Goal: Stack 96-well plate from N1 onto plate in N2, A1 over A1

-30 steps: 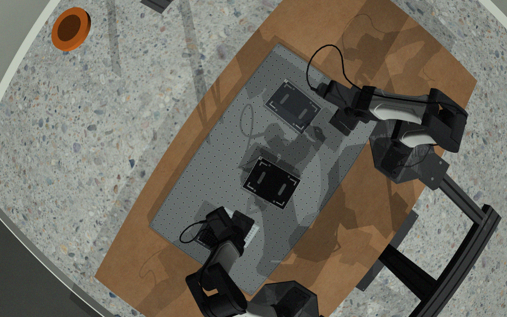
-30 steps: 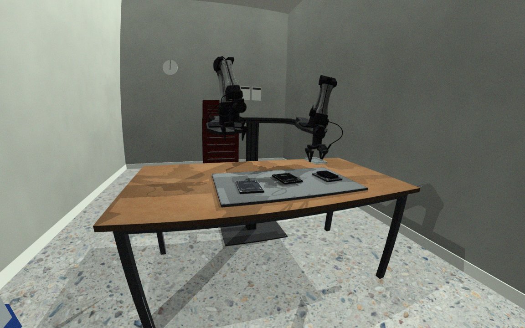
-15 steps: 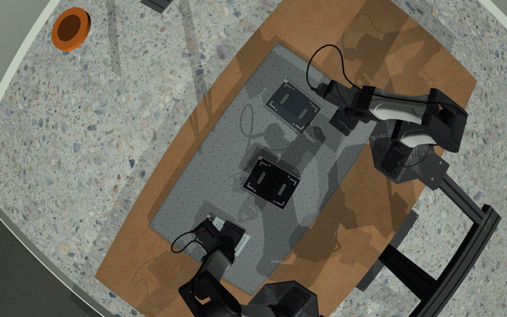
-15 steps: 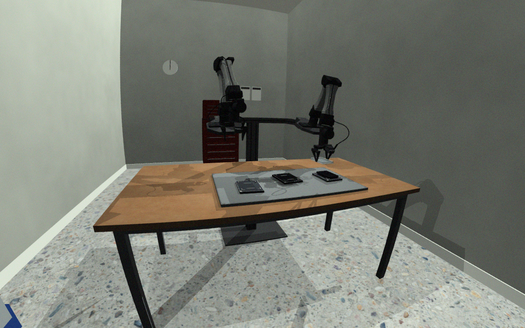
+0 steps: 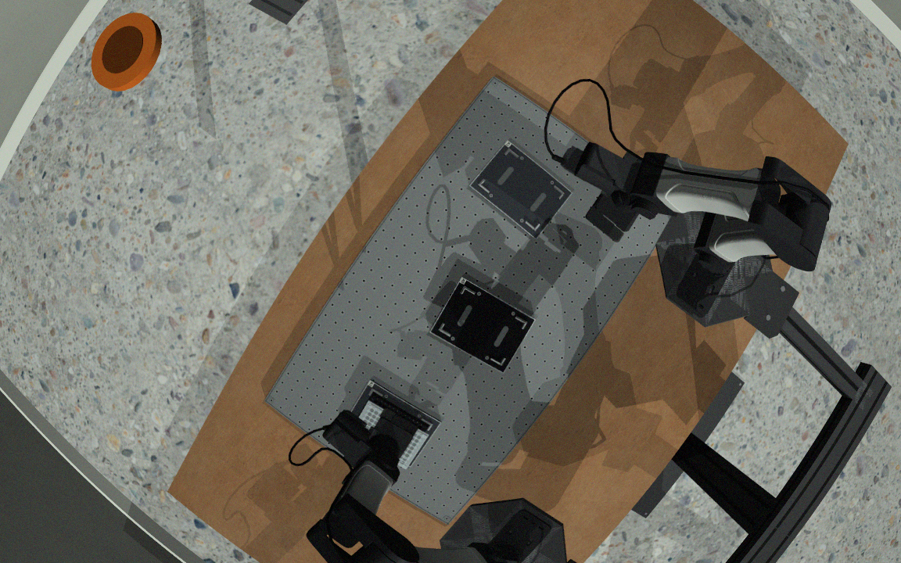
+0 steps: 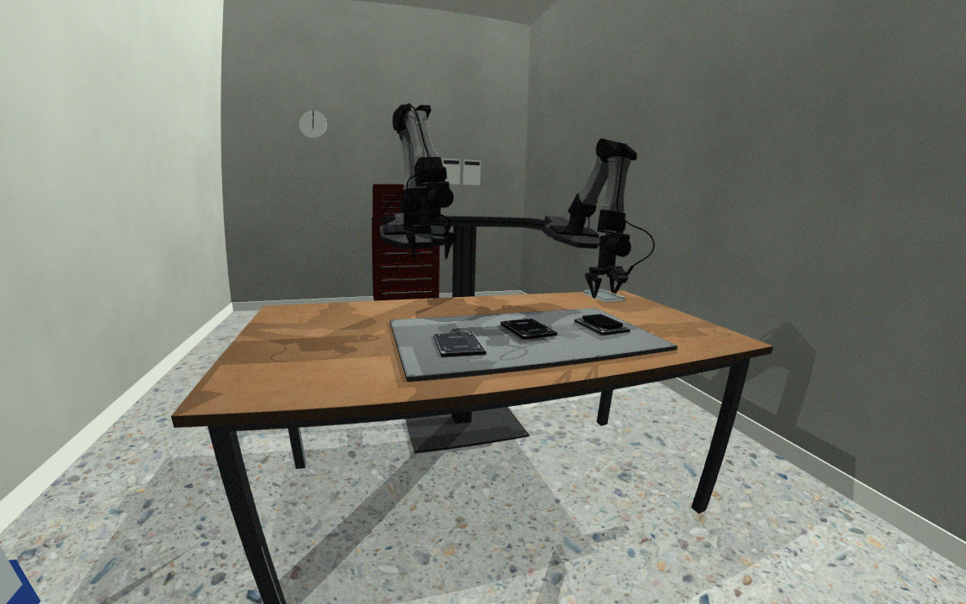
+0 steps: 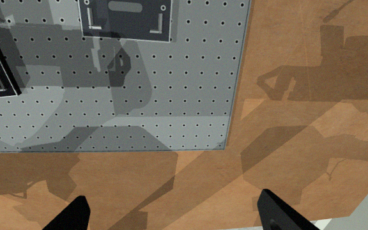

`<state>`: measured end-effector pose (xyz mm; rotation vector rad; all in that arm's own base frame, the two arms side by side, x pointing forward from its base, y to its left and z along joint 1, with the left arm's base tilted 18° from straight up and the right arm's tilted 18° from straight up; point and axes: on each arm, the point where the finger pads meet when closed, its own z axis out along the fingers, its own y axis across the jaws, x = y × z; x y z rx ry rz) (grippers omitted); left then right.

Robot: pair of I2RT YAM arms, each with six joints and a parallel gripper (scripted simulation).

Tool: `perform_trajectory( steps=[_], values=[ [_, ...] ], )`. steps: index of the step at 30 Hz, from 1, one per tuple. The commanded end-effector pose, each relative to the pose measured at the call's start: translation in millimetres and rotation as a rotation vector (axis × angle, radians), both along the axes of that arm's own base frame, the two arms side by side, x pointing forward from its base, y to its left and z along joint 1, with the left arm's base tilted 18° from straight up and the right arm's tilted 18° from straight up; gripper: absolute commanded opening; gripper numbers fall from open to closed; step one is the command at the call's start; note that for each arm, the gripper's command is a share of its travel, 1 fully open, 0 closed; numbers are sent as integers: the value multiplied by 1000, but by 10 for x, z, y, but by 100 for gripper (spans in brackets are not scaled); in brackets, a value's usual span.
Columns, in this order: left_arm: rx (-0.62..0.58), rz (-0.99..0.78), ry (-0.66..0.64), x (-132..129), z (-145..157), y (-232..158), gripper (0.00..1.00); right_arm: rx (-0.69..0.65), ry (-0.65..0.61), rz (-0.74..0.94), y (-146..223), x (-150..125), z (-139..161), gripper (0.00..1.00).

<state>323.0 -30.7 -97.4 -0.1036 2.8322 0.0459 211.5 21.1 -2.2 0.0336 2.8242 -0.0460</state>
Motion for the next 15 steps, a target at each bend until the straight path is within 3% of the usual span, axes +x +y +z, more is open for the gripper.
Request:
perform_trajectory(
  steps=[1,15],
  values=[
    [-10,-26,-28,58,95,49,0,6,20,7,3,-80,-40,100],
    [-3,-24,-8,28,32,30,0,6,20,7,3,-80,-40,100]
  ],
)
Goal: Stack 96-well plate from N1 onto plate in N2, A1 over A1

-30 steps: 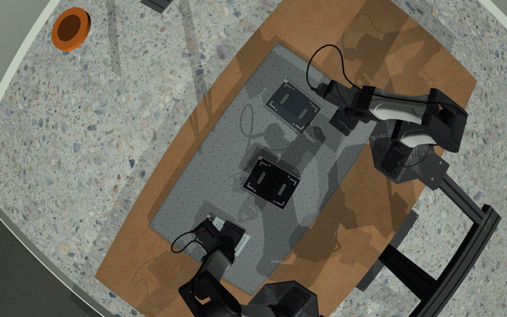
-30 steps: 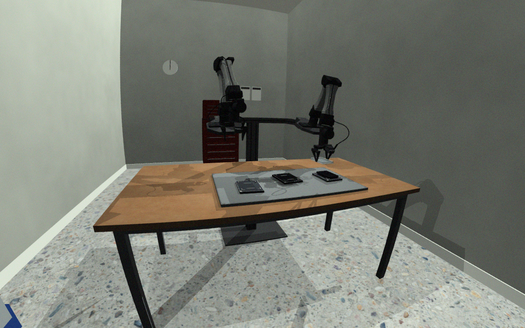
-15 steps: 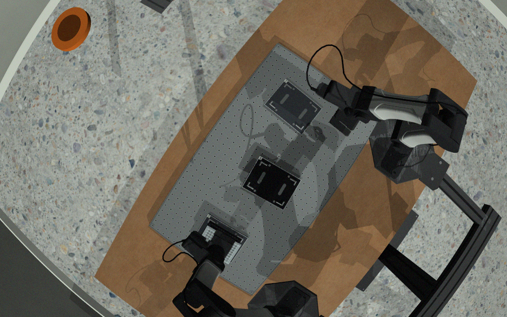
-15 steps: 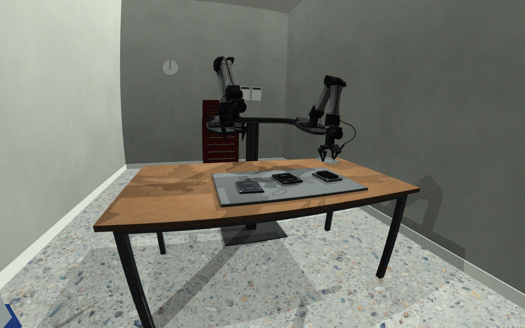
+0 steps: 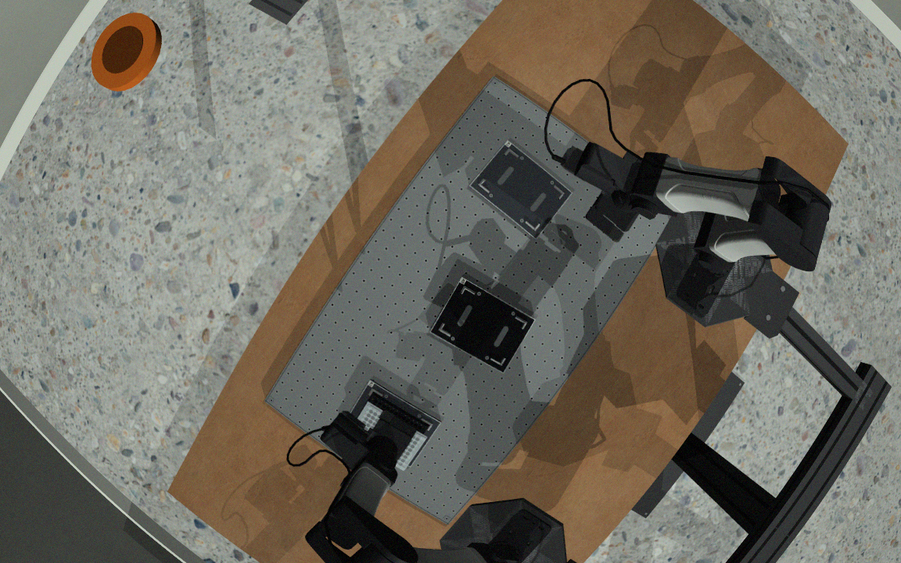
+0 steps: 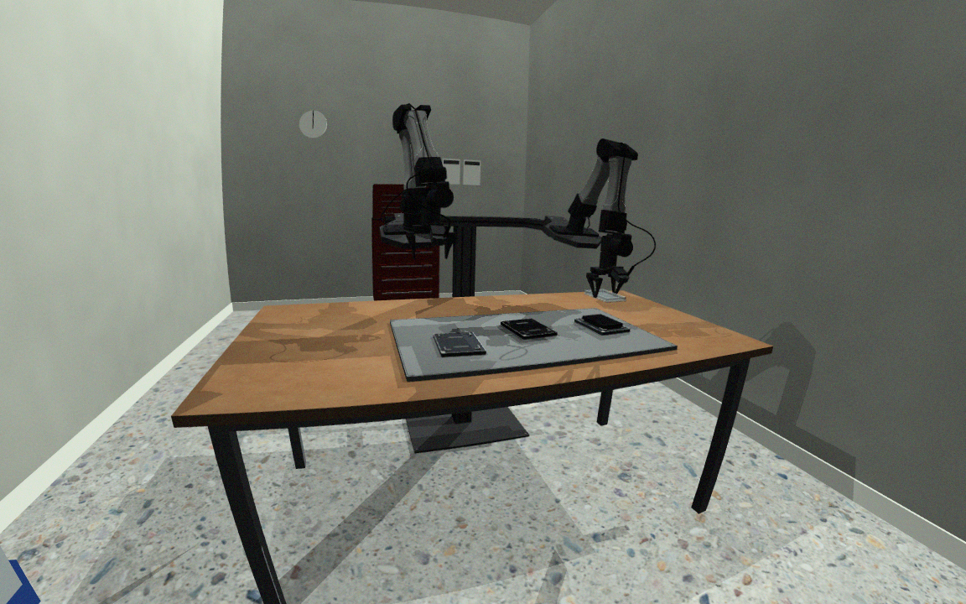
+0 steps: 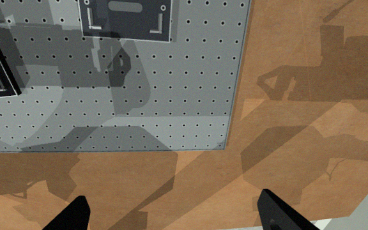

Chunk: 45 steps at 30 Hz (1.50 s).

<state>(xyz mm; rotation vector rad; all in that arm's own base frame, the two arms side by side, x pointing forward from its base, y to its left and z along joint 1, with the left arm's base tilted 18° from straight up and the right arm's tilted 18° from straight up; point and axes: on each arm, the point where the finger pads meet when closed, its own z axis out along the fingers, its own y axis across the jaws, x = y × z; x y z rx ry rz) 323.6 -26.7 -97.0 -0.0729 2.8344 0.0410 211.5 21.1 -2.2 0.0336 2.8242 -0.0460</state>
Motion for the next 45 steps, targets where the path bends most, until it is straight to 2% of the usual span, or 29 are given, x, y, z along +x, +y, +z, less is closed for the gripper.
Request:
perform_trajectory(
  steps=[1,14,19,20,21,45],
  values=[
    [-3,-3,-10,22,29,-10,0,6,20,7,3,-80,-40,100],
    [-9,-8,-31,71,104,-47,0,6,20,7,3,-80,-40,100],
    [-3,-3,-10,24,29,-16,0,6,20,7,3,-80,-40,100],
    [-9,-6,-31,75,105,-42,0,6,20,7,3,-80,-40,100],
    [-6,-6,-9,50,-26,-35,0,6,20,7,3,-80,-40,100],
    [-6,-3,-6,150,-389,15,0,6,20,7,3,-80,-40,100]
  ],
)
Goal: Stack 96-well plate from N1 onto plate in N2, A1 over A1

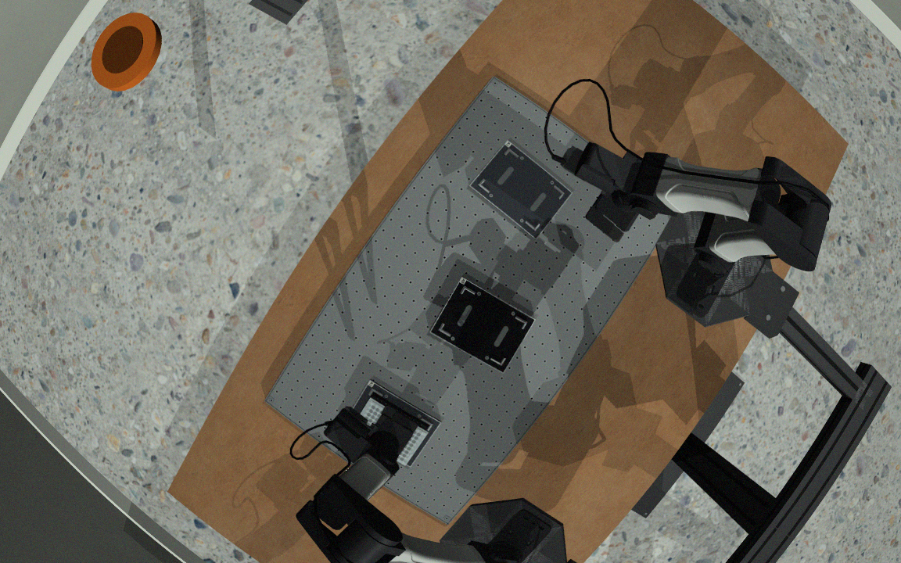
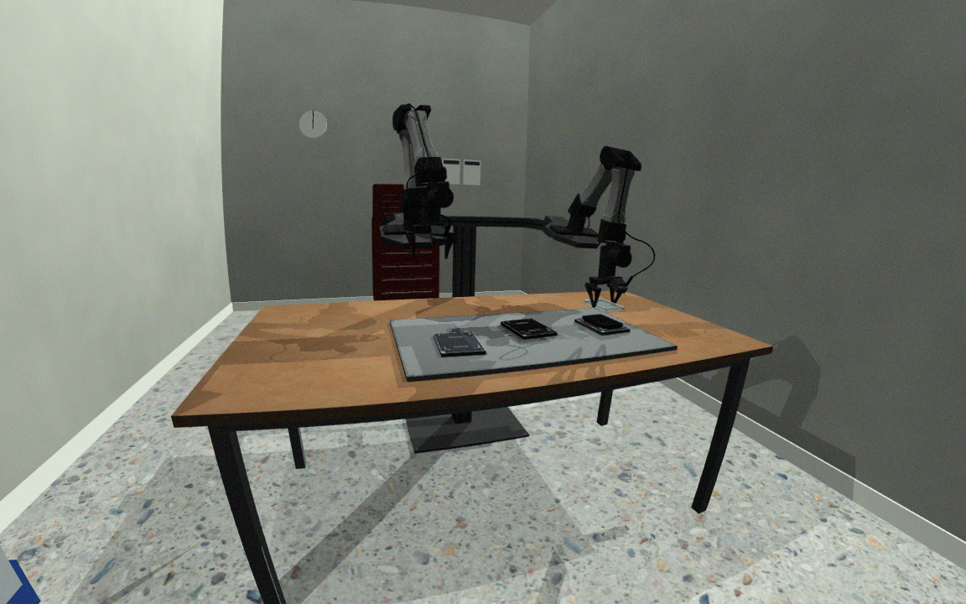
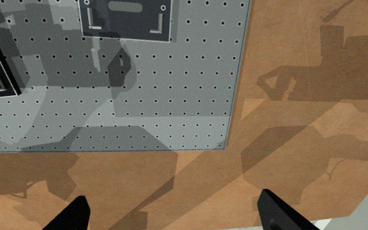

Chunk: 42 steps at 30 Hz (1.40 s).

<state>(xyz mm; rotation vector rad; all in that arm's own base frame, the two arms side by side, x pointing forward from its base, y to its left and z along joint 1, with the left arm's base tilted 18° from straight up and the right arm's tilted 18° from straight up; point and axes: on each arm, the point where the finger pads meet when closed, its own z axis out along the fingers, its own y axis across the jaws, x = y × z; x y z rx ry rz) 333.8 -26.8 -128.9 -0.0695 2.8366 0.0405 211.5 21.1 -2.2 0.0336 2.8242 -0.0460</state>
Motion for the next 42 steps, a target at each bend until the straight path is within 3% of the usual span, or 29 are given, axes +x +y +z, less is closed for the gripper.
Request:
perform_trajectory(
  steps=[1,20,42],
  values=[
    [-5,0,-8,53,-87,19,0,6,20,7,3,-80,-40,100],
    [-6,-3,-6,126,-363,19,0,6,20,7,3,-80,-40,100],
    [-6,0,-6,131,-369,28,0,6,20,7,3,-80,-40,100]
  ],
)
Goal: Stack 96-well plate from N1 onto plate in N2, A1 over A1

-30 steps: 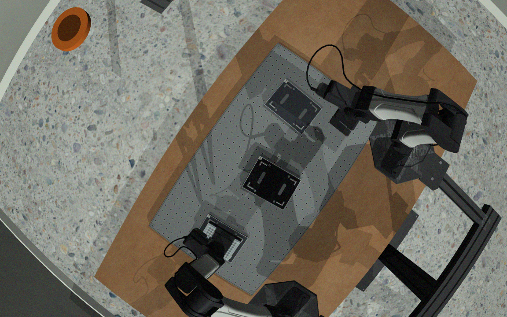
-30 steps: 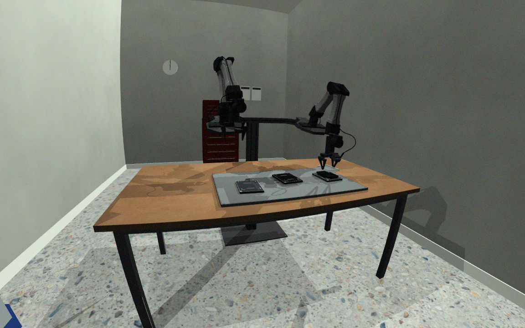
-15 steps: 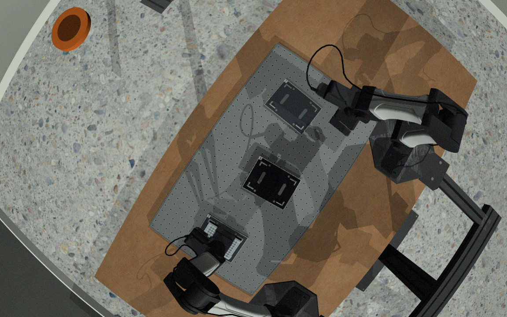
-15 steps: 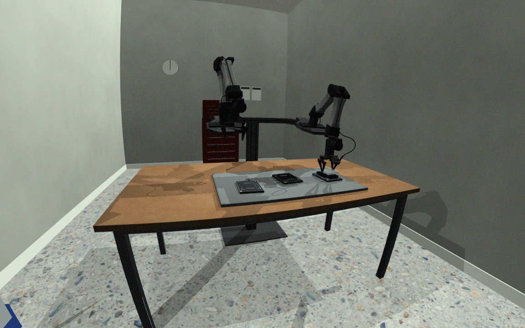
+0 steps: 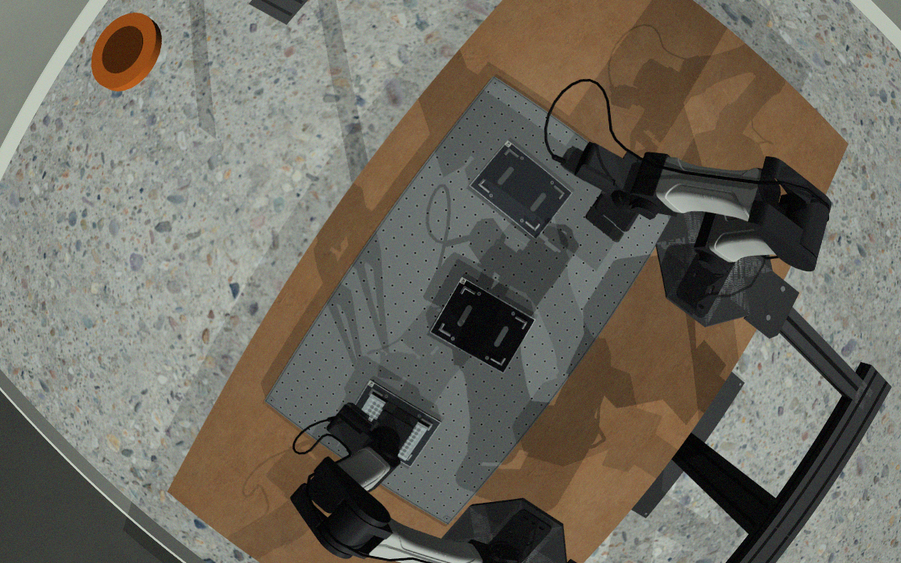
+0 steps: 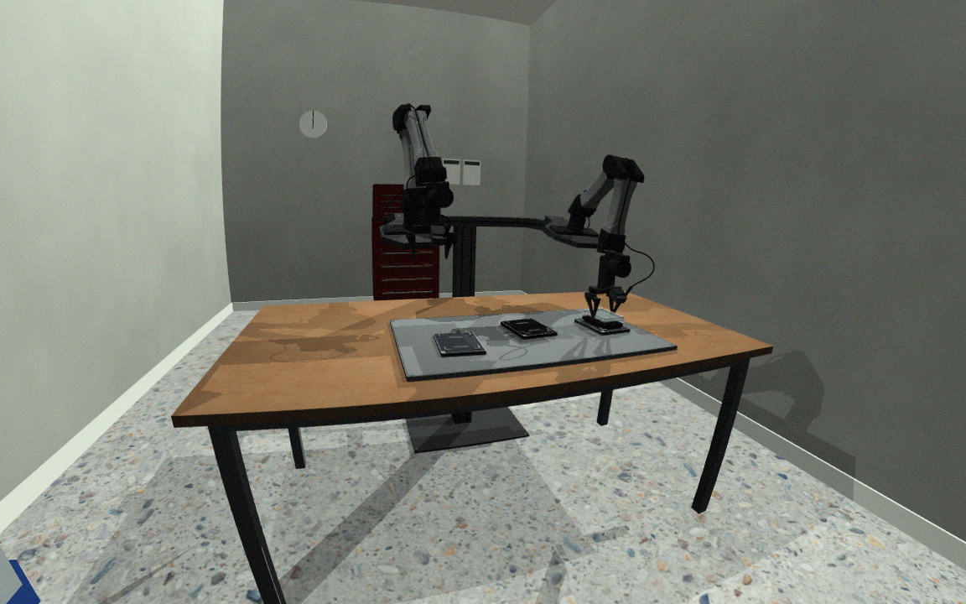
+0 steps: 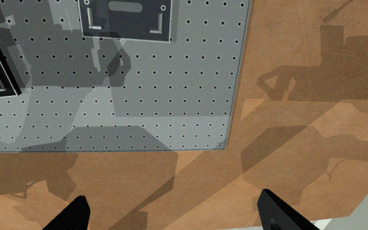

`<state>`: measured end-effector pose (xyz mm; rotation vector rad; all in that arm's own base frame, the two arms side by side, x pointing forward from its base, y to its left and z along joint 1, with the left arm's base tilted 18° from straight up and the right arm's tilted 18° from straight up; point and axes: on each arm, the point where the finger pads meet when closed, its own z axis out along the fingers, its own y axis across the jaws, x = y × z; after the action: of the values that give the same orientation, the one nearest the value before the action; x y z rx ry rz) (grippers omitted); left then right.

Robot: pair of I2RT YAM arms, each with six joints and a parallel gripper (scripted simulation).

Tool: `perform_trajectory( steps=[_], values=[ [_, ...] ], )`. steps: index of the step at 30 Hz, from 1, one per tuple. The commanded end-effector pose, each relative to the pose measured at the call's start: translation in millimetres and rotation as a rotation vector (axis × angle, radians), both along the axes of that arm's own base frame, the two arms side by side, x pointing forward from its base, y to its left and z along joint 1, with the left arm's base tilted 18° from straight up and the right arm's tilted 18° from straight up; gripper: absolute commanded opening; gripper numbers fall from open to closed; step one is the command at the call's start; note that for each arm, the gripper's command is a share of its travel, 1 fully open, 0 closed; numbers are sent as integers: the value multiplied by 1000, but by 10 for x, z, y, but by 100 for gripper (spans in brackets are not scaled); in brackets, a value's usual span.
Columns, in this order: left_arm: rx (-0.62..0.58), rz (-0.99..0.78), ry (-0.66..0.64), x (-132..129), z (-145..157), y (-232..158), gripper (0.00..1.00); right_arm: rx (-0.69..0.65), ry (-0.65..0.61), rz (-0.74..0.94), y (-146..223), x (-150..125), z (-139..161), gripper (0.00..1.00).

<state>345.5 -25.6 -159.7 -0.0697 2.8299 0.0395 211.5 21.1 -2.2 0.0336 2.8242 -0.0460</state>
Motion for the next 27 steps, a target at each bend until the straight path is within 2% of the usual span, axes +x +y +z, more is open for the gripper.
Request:
perform_trajectory(
  steps=[1,27],
  values=[
    [-5,0,2,5,-65,18,0,6,20,7,3,-80,-40,100],
    [-4,-1,9,-31,-117,23,0,6,20,7,3,-80,-40,100]
  ],
)
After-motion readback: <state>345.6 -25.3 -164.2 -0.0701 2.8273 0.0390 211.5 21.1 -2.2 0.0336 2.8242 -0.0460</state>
